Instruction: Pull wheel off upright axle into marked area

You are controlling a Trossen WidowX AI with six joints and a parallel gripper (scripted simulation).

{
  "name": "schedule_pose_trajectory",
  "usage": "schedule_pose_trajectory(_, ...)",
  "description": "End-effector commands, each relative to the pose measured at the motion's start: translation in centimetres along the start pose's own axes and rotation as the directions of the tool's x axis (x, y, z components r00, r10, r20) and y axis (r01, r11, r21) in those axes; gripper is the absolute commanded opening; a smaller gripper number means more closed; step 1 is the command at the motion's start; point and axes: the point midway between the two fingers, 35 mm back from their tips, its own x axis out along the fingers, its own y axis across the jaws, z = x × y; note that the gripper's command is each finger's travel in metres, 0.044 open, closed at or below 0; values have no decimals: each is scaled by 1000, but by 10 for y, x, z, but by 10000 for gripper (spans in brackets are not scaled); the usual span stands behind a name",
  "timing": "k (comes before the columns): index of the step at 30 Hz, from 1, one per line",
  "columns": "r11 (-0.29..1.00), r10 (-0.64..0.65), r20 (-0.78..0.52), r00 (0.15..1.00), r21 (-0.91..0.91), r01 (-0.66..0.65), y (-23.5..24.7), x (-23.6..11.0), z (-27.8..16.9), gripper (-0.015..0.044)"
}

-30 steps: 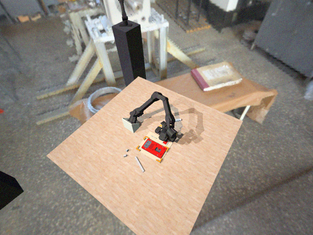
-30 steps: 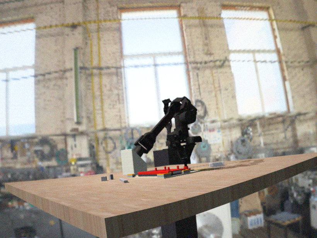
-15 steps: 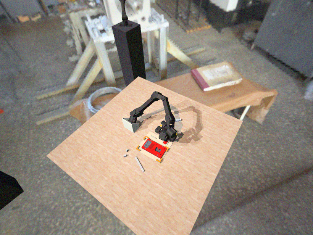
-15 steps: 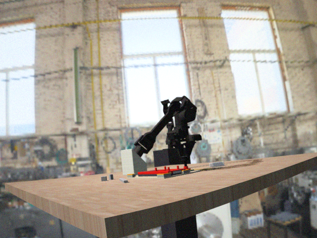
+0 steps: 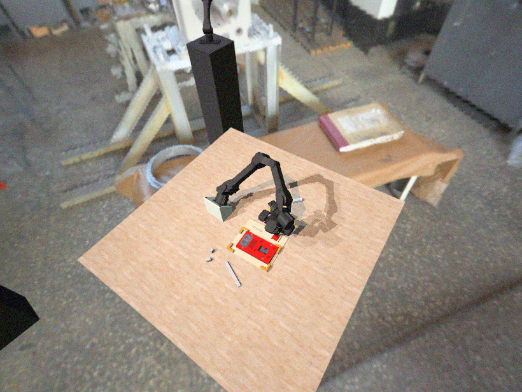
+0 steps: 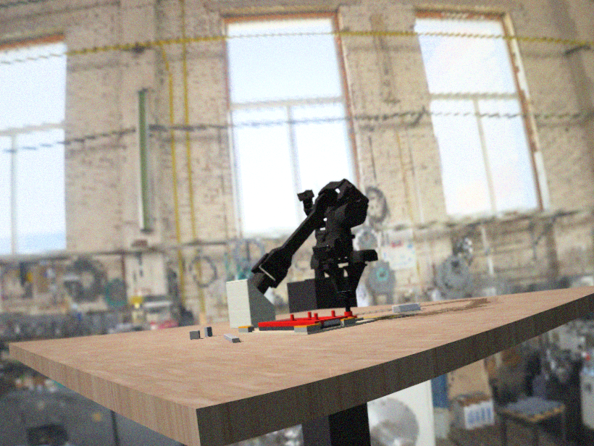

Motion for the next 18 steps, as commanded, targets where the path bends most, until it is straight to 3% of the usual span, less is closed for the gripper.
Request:
schedule_pose_trajectory(1,1000,2,4,1000,-8,-2,1,-3,0,0)
schedule_pose_trajectory(15,1000,1,5,1000,-7,-1,-2,-38,0,0)
schedule_pose_trajectory(18,1000,-4,-1,1000,5,4,-4,-30,-1,0)
